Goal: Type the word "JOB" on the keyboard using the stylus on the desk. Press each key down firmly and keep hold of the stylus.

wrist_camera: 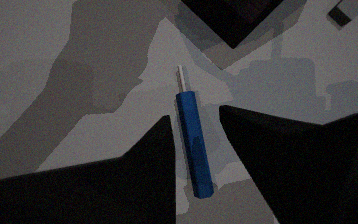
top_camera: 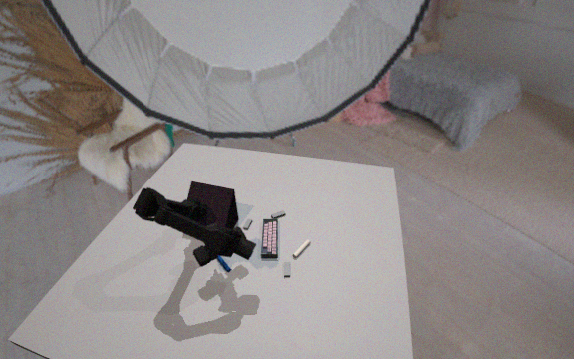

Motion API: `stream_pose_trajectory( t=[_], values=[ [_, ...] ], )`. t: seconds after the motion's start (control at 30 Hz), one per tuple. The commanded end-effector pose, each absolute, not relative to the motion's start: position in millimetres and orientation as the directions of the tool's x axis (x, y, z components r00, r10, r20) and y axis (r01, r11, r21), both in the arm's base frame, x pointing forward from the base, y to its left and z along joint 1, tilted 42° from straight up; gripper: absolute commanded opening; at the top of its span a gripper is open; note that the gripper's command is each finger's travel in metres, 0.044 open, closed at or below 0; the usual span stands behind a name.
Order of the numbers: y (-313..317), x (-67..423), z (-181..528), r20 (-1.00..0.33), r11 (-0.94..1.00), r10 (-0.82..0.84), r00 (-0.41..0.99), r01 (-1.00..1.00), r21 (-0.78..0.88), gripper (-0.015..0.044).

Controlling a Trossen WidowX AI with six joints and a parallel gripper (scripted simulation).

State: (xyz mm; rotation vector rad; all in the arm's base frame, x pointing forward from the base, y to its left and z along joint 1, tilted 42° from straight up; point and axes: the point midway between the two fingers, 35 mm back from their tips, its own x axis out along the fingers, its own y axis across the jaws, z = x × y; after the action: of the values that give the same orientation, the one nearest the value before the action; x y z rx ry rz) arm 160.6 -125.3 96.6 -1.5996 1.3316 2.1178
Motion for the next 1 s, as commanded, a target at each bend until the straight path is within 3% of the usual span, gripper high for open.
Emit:
stream_pose_trajectory(
  t=[0.0,0.97],
  values=[
    [-127.6,160.4,93.6,-0.84,-0.59,-0.357,-0.41,-0.598,0.542,0.015],
    [-141.7,161.2,77.1,-0.839,-0.589,-0.358,-0.41,-0.598,0.543,0.015]
  ],
)
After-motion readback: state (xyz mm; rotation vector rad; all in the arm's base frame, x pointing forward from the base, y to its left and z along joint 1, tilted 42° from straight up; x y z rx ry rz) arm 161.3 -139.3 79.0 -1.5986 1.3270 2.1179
